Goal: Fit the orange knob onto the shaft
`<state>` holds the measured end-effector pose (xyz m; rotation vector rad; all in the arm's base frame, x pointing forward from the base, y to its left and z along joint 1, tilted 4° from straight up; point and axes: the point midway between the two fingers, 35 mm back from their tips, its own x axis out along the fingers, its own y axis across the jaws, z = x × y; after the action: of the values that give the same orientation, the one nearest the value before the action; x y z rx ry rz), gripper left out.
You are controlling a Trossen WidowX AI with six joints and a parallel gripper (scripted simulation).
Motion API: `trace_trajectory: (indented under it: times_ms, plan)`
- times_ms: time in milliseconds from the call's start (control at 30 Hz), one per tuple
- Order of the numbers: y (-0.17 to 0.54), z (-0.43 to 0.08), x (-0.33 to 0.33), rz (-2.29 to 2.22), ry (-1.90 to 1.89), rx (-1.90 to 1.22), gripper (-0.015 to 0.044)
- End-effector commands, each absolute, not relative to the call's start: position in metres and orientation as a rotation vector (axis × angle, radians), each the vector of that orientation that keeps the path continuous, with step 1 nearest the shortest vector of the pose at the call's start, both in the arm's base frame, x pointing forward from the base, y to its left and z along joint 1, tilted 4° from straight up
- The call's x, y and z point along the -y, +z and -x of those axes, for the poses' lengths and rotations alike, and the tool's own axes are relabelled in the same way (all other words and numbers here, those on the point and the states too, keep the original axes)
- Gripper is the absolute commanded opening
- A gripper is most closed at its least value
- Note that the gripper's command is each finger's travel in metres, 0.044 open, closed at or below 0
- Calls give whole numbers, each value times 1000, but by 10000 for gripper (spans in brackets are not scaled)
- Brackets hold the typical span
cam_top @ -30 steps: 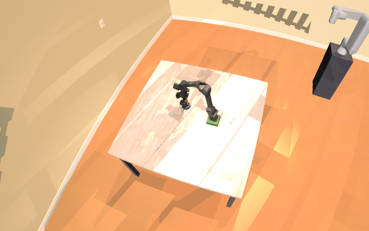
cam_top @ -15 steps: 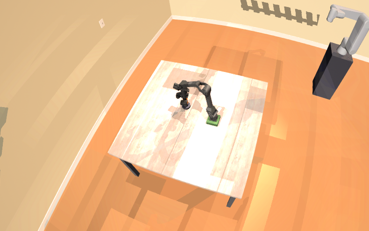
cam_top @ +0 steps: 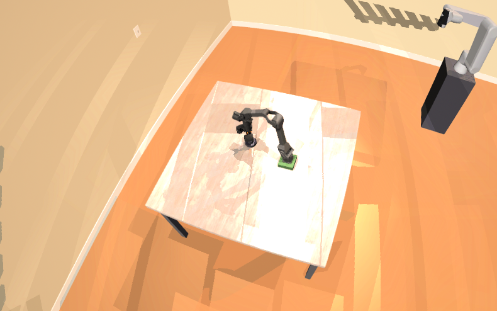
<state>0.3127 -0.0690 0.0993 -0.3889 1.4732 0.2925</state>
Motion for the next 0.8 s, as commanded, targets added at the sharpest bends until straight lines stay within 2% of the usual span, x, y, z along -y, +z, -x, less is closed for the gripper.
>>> trace_trajectory:
  times_ms: [0, 500, 767]
  plan:
    - [98, -316, 69, 392, 298, -1465, 0]
    - [103, -314, 69, 399, 305, -1464, 0]
    - [104, -310, 68, 560, 454, -1439, 0]
